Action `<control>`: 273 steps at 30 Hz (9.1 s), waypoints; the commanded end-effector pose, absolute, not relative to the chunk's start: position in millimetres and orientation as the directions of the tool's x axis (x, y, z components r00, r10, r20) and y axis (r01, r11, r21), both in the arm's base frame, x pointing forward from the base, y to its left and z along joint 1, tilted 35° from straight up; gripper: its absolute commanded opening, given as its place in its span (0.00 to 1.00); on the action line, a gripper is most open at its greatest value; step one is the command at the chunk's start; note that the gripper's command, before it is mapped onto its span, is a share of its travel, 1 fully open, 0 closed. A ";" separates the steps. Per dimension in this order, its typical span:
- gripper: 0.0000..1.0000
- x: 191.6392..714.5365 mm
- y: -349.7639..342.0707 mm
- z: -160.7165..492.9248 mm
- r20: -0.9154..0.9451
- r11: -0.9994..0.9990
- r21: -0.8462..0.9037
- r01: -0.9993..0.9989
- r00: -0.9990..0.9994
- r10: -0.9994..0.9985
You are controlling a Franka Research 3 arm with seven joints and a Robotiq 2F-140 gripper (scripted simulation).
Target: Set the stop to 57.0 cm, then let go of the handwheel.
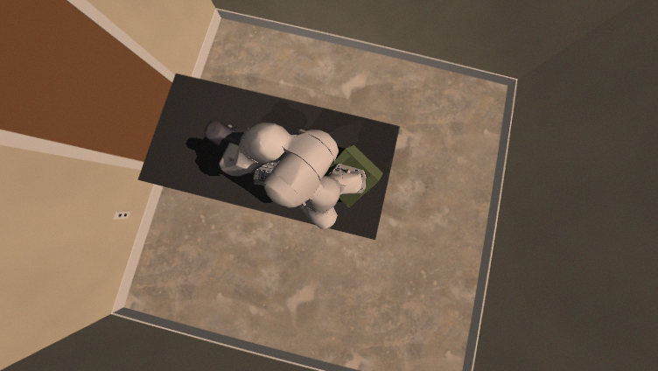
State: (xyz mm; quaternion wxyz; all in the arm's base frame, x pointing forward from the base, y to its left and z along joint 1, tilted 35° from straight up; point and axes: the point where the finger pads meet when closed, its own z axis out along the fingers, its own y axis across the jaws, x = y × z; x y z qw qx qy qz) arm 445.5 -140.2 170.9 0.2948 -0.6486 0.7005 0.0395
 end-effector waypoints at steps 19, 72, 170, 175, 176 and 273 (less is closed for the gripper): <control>0.33 451.6 -142.7 170.9 -0.469 0.186 -0.333 -0.925 -0.009 -0.883; 0.33 451.6 -142.7 170.9 -0.469 0.186 -0.333 -0.925 -0.009 -0.883; 0.33 475.0 -177.4 33.4 -0.469 0.186 -0.333 -0.925 -0.009 -0.883; 0.33 478.7 -173.3 25.5 -0.469 0.186 -0.333 -0.925 -0.009 -0.883; 0.33 479.0 -172.9 24.7 -0.469 0.186 -0.333 -0.925 -0.009 -0.883; 0.04 480.2 -173.0 25.0 -0.470 0.186 -0.333 -0.925 -0.009 -0.883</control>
